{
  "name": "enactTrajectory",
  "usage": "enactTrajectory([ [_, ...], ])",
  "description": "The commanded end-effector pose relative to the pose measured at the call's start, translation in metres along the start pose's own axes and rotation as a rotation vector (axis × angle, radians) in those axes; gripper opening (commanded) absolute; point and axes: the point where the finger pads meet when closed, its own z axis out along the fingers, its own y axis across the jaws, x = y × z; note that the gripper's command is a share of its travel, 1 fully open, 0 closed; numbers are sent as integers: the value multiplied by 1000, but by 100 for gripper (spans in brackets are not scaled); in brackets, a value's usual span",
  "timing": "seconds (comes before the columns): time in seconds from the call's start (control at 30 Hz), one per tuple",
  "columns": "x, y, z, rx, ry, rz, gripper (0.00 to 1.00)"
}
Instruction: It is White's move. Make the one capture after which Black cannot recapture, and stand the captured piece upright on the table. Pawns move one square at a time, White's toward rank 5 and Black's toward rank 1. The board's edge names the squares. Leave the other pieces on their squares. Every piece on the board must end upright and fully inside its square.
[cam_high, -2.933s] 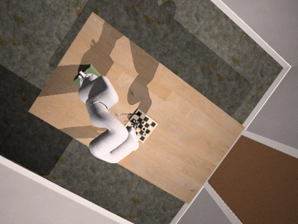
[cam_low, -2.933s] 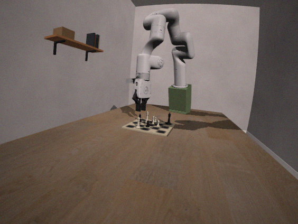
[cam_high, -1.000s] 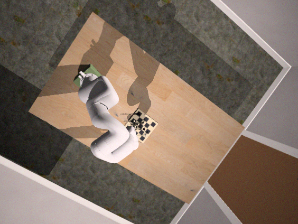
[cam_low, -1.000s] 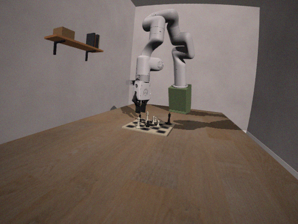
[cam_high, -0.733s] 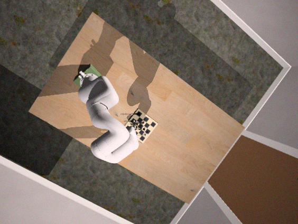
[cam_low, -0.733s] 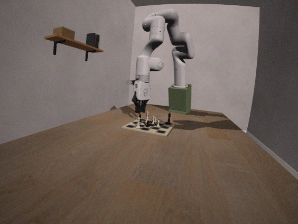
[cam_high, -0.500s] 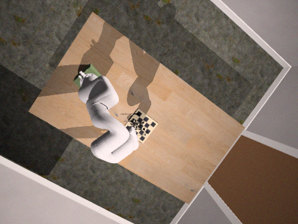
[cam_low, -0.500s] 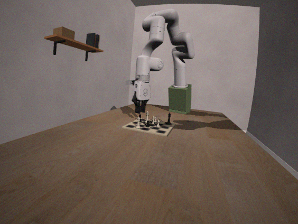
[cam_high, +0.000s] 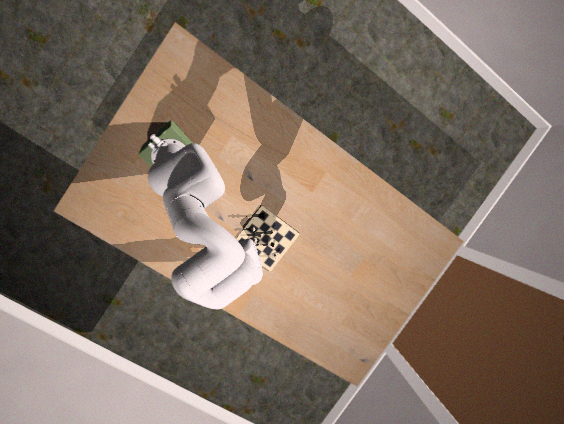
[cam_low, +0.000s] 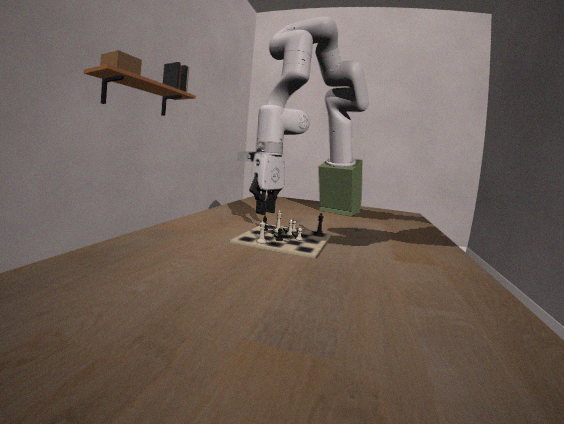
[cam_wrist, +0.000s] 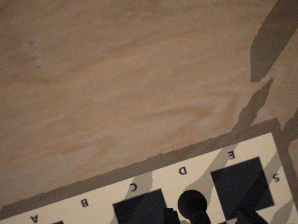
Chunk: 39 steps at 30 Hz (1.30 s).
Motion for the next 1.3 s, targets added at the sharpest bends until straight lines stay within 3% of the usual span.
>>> enactTrajectory([
  [0.0,0,-2,-1,4,0,0,39],
  [0.67,0,-2,0,4,0,0,39],
  [1.27,0,-2,30,4,0,0,39],
])
